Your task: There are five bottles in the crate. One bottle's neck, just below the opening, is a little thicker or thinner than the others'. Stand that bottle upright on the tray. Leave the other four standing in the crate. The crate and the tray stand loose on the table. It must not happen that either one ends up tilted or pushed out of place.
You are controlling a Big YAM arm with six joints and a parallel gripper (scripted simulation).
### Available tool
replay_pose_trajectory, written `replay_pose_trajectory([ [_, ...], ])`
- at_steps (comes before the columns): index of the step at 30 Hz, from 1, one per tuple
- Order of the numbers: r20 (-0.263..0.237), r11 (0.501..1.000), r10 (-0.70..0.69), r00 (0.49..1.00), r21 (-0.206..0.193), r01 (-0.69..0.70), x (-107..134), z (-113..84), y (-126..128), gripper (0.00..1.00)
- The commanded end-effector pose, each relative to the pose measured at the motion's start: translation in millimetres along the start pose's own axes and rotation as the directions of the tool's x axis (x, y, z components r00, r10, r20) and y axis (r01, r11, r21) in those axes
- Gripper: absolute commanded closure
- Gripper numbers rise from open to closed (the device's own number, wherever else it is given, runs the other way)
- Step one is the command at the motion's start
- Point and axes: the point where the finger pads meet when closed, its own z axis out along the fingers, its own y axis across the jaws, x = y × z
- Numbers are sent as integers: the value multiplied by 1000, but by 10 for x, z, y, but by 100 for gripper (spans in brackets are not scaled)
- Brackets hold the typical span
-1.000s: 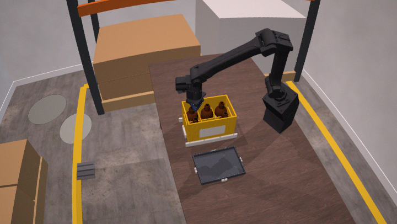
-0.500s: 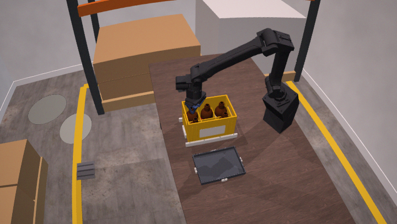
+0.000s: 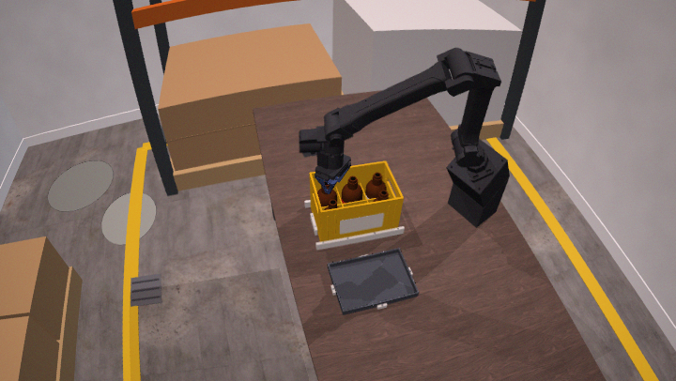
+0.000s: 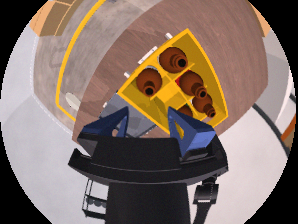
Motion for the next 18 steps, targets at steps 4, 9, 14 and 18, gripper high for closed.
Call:
replay_pose_trajectory([
  [4,-12,1000,5,1000,6,-5,-14,87,10,39],
  [9,-11,1000,4,1000,4,-4,-10,99,12,39],
  [14,-13,1000,1,1000,5,-1,10,125,8,39],
  [18,-17,1000,3,1000,7,-3,28,157,3,39],
])
